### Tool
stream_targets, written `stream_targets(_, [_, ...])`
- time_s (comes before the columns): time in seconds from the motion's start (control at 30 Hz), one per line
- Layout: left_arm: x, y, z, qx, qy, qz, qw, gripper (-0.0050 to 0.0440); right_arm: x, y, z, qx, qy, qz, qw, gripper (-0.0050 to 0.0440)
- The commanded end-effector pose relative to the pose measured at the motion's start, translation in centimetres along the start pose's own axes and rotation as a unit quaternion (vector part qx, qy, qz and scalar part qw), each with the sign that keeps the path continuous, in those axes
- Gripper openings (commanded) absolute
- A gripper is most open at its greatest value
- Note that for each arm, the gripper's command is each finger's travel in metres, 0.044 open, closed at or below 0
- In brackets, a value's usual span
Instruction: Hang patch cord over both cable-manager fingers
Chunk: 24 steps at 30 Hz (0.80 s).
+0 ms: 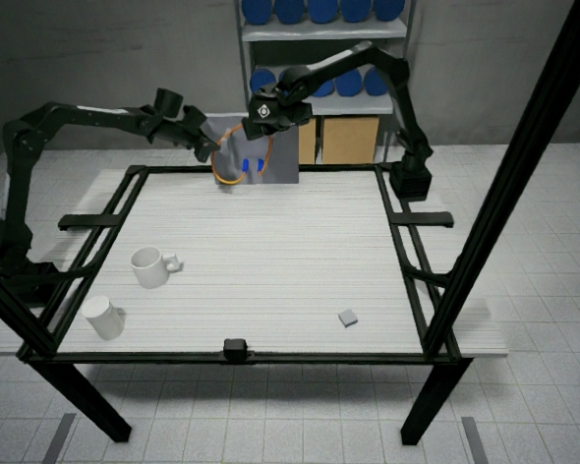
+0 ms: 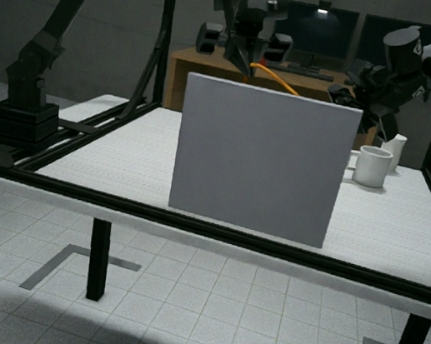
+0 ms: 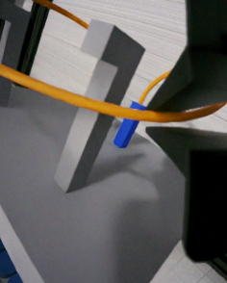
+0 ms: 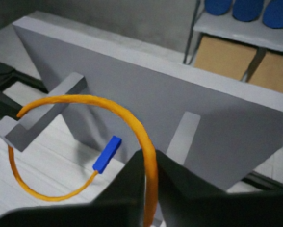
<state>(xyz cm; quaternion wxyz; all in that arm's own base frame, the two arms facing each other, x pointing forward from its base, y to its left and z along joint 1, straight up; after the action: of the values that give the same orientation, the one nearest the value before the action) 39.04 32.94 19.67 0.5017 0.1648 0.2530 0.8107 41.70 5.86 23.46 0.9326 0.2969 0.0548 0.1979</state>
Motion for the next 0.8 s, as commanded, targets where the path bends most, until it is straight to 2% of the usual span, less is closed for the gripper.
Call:
stream_targets(0.0, [0.02, 0.91, 1.13, -0.016, -0.004, 0.002, 1.0, 0.004, -0.66, 1.03, 1.07, -0.006, -0.015, 0.011, 1.0, 0.0025])
stream_targets(0.77, [0.02, 0.91, 1.13, -0.016, -0.004, 0.002, 1.0, 0.004, -0.92, 1.07, 1.04, -0.005, -0.013, 0.01, 1.0, 0.0025])
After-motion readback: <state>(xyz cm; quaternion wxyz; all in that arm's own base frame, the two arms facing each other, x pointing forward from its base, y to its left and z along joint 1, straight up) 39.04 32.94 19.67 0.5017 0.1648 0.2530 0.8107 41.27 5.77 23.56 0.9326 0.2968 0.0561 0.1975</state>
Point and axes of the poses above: on each arm, the point midway between the two fingers, 35 mm back from their tips, its own y axis back along the fingers, its own x axis across the jaws, z = x × y, the point moved 9 cm from there along y, back along the fingers, and after that the axes turned 1 degree about -y, right-handed, at the moved point
